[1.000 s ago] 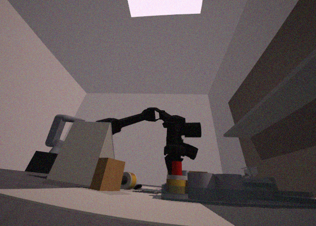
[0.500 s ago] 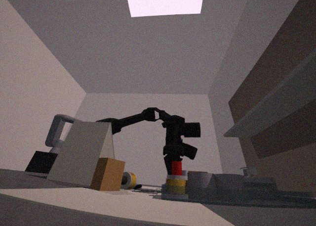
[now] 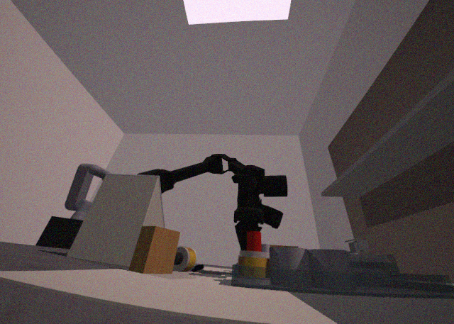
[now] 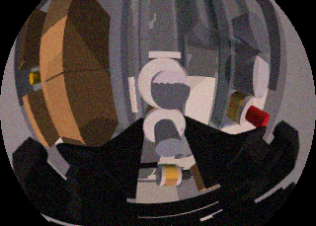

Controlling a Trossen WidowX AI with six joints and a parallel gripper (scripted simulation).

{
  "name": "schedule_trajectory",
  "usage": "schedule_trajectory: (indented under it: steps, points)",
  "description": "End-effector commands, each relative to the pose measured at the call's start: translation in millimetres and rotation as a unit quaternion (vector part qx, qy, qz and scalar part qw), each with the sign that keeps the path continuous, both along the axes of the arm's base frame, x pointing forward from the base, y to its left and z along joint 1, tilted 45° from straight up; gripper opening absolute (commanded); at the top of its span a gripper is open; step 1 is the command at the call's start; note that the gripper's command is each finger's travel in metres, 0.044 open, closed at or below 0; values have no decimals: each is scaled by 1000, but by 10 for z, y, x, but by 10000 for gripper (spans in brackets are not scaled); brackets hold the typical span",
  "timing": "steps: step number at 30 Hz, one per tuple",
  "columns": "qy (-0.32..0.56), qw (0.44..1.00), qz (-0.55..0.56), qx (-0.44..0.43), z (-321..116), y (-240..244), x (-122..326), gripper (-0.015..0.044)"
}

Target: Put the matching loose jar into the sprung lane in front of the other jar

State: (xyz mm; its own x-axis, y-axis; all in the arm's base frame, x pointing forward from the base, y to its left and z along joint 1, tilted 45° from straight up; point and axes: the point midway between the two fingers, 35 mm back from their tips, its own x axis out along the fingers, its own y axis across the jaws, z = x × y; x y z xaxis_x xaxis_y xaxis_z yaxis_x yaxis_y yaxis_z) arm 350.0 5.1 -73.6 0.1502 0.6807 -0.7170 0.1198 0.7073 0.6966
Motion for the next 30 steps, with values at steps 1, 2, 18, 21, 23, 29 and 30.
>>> schedule_trajectory:
  steps: [1, 2, 18, 21, 23, 29, 30]
  points:
    - [-2, 1000, 1, 2, 2, 0, -6, 0]
    - [-2, 1000, 1, 2, 2, 0, -6, 0]
    - [-2, 1000, 1, 2, -2, -1, -2, 298]
    - [-2, 1000, 1, 1, 16, -19, -5, 298]
    - [-2, 1000, 1, 1, 50, -56, -12, 298]
    - [-2, 1000, 1, 1, 138, -144, -33, 298]
    - [-2, 1000, 1, 1, 138, -144, -33, 298]
